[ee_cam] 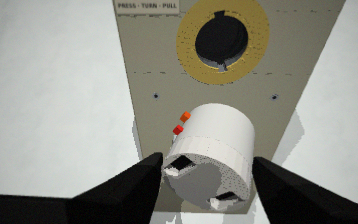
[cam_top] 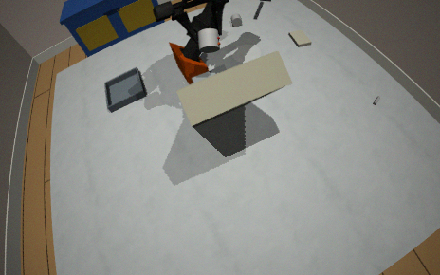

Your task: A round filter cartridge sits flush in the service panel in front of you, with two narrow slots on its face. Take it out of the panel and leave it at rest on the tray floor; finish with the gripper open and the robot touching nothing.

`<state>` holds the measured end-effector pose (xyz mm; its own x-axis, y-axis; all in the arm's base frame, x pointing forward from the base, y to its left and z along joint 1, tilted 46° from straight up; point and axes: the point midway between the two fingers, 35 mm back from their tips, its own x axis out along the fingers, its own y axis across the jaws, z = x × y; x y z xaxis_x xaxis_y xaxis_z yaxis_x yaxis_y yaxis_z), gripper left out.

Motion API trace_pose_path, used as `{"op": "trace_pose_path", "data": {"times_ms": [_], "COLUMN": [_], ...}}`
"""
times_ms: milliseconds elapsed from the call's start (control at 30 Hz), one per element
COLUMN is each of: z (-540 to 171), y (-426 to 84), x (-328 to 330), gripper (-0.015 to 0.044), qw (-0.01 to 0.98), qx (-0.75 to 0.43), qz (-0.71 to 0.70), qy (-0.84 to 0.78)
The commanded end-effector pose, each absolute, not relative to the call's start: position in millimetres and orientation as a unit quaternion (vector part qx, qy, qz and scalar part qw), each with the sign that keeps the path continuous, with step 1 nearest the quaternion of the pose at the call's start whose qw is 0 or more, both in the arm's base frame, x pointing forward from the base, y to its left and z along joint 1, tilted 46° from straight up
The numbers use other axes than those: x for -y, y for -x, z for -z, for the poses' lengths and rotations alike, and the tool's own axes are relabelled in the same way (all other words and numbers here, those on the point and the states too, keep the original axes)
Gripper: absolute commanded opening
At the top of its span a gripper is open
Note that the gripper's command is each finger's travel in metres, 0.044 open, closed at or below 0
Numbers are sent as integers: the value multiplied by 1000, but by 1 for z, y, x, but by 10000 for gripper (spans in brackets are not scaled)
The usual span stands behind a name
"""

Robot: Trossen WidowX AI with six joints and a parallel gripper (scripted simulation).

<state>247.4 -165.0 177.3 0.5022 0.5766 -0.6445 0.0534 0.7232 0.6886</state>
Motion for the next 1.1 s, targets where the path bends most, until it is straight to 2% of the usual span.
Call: {"op": "trace_pose_path", "data": {"times_ms": [0, 567, 667, 1067], "z": [-180, -115, -121, -55], "y": [-243, -248, -247, -200], "x": [173, 225, 218, 267], "gripper": [0, 0, 0, 0], "qw": [800, 789, 786, 702], "qx": [-471, -482, -485, -568], "qz": [-163, -183, -181, 7], "qy": [-333, -333, -338, -429]}}
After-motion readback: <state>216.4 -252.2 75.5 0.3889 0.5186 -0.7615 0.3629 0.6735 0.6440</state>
